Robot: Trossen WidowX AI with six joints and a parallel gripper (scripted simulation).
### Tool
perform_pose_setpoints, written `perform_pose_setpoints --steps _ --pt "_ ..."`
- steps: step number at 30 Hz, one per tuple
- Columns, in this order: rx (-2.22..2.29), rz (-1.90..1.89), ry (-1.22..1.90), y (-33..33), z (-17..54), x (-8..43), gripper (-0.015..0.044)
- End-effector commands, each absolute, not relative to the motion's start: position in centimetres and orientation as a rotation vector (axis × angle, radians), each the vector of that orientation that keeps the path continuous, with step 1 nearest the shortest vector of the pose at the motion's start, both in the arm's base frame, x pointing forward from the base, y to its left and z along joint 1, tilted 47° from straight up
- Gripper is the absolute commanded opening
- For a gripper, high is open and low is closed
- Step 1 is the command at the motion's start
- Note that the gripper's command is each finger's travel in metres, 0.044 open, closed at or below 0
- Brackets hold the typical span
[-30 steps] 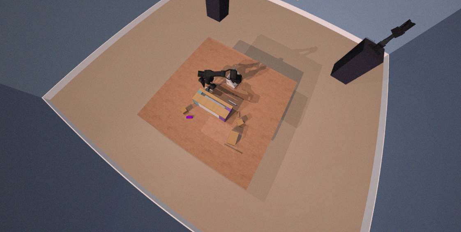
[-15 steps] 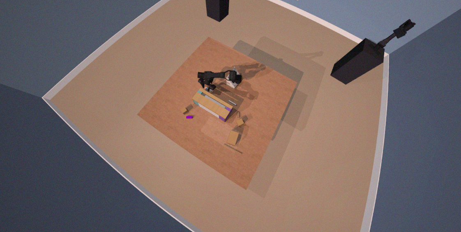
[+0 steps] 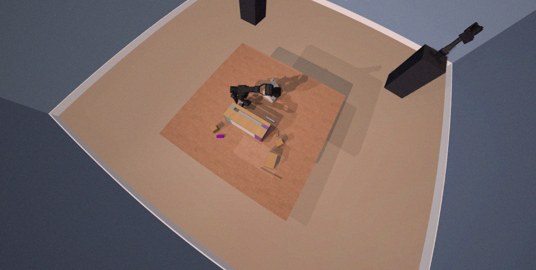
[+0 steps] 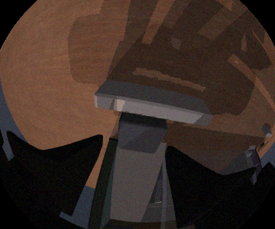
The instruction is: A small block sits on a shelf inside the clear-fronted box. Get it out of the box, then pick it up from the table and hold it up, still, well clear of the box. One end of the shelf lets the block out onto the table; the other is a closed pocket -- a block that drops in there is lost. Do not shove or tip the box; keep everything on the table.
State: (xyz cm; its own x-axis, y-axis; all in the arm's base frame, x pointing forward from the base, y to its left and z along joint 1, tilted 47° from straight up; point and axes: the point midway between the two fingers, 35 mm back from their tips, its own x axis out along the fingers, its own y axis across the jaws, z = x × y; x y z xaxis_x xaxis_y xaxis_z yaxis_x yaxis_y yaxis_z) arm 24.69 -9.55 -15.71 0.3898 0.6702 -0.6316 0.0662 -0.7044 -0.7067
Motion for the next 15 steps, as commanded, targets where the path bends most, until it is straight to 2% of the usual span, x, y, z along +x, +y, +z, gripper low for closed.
perform_pose_setpoints --steps 1,11,15 --pt "-2.054 1.316 -0.628 -9.0 -16.1 24.7 0.0285" --pt "-2.053 1.314 -0.63 -8.0 -16.9 24.6 0.0285" --pt "-2.053 1.314 -0.63 -8.0 -16.9 24.6 0.018"
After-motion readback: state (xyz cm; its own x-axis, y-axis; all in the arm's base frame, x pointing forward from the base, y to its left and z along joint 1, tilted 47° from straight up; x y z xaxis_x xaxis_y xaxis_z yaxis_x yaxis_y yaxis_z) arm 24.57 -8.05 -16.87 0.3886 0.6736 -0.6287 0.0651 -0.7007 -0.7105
